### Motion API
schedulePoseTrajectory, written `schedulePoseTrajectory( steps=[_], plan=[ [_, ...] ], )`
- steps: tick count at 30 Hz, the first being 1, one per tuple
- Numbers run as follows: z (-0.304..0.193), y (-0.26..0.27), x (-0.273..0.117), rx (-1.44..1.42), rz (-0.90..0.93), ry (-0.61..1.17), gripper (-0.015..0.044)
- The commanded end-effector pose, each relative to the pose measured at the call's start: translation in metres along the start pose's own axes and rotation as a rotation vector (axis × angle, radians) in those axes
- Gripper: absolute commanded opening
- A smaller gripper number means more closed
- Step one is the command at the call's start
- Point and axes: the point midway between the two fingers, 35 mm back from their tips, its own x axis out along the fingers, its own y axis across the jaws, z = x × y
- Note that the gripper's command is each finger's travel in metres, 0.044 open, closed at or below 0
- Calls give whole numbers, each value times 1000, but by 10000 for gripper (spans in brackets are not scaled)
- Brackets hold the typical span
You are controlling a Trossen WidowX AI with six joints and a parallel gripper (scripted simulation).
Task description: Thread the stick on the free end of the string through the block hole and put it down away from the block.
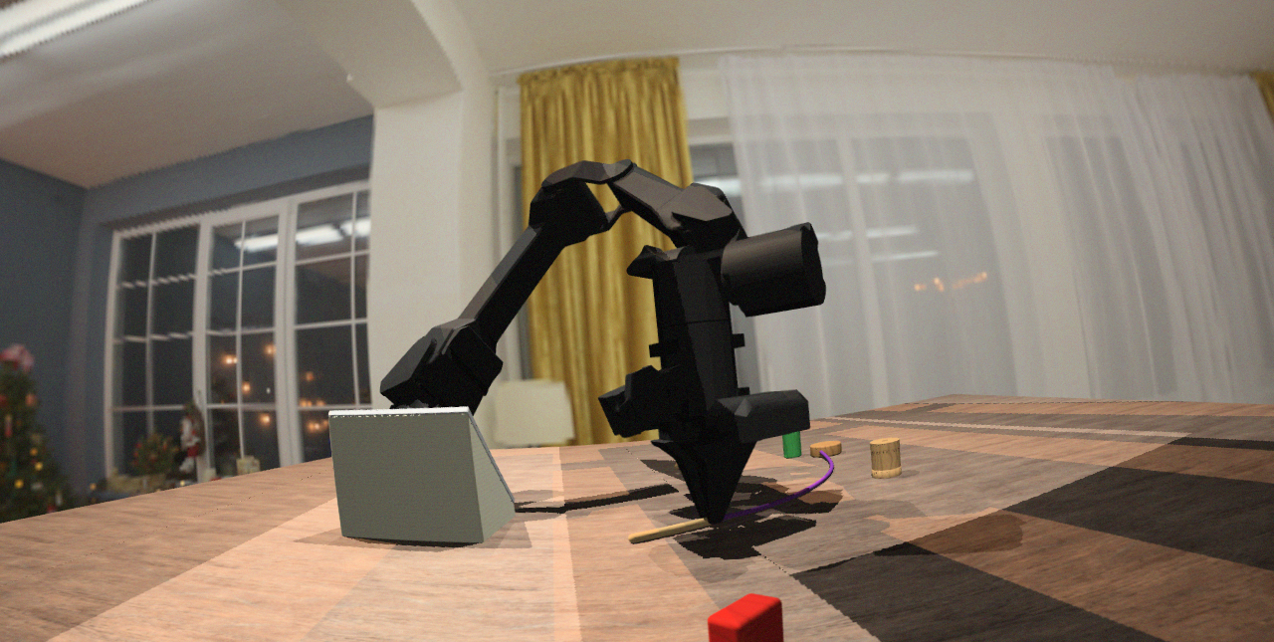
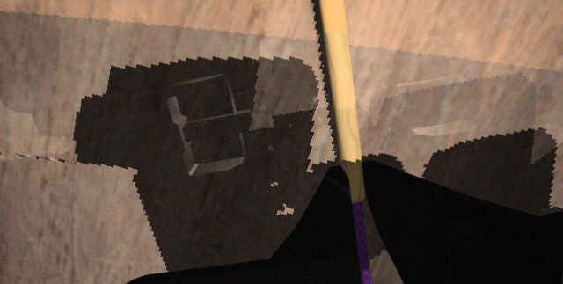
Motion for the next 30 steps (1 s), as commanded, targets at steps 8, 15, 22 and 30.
schedulePoseTrajectory(
  steps=[8, 15, 22, 30],
  plan=[
    [0, 0, -1, -1, 0, 0, 0],
    [-1, 1, -9, 0, 2, -1, 0],
    [-1, 2, -18, 0, 2, -1, 0],
    [-1, 2, -28, 0, 3, -1, 0]
  ],
)
